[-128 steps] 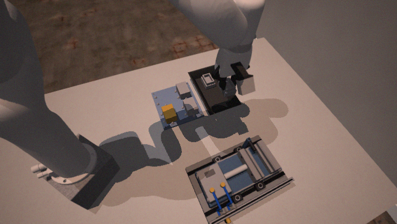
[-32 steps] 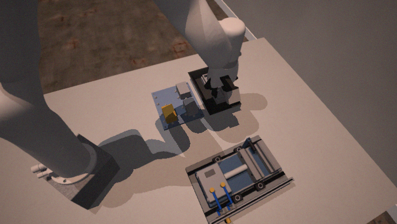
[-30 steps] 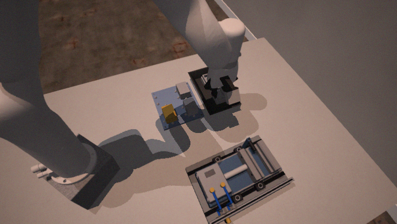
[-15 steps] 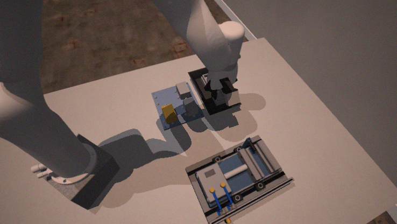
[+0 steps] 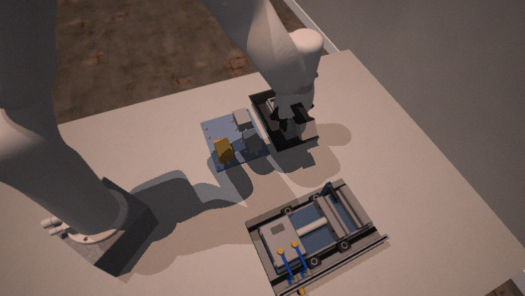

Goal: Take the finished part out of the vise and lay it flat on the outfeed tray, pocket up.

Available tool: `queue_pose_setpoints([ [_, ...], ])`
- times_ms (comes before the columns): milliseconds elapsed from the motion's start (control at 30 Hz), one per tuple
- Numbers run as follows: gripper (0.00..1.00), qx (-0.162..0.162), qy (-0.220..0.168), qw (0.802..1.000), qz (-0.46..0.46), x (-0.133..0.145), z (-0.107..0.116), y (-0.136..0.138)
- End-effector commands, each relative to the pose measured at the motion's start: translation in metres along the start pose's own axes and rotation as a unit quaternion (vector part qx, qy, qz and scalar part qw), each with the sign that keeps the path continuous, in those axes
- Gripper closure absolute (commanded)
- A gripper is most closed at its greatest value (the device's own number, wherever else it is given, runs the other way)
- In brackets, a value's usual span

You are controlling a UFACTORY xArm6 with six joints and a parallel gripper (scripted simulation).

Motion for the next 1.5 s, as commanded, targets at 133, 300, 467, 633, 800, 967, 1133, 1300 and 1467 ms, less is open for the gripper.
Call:
queue_pose_setpoints([
  [133, 1.0, -0.002, 0.0, 1.0, 0.0, 0.0, 0.002, -0.002],
  [300, 1.0, -0.002, 0.0, 1.0, 0.0, 0.0, 0.001, -0.002],
  [467, 1.0, -0.002, 0.0, 1.0, 0.0, 0.0, 0.0, -0.002],
  [633, 1.0, -0.002, 0.0, 1.0, 0.0, 0.0, -0.001, -0.002],
  [800, 1.0, -0.002, 0.0, 1.0, 0.0, 0.0, -0.004, -0.002],
  [967, 1.0, -0.002, 0.0, 1.0, 0.0, 0.0, -0.006, -0.002],
  [1133, 1.0, -0.002, 0.0, 1.0, 0.0, 0.0, -0.009, -0.002],
  [1300, 1.0, -0.002, 0.0, 1.0, 0.0, 0.0, -0.01, -0.002],
  [1467, 1.0, -0.002, 0.0, 1.0, 0.0, 0.0, -0.011, -0.002],
])
Point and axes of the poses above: the point where the finger pads meet when closed, its own z axis back along the fingers, its own y axis across the jaws, x = y × z, the point moved 1 cm from there along z, back along the fingers, and after that the axes turned 15 degrees about z, right-handed, at the moved point
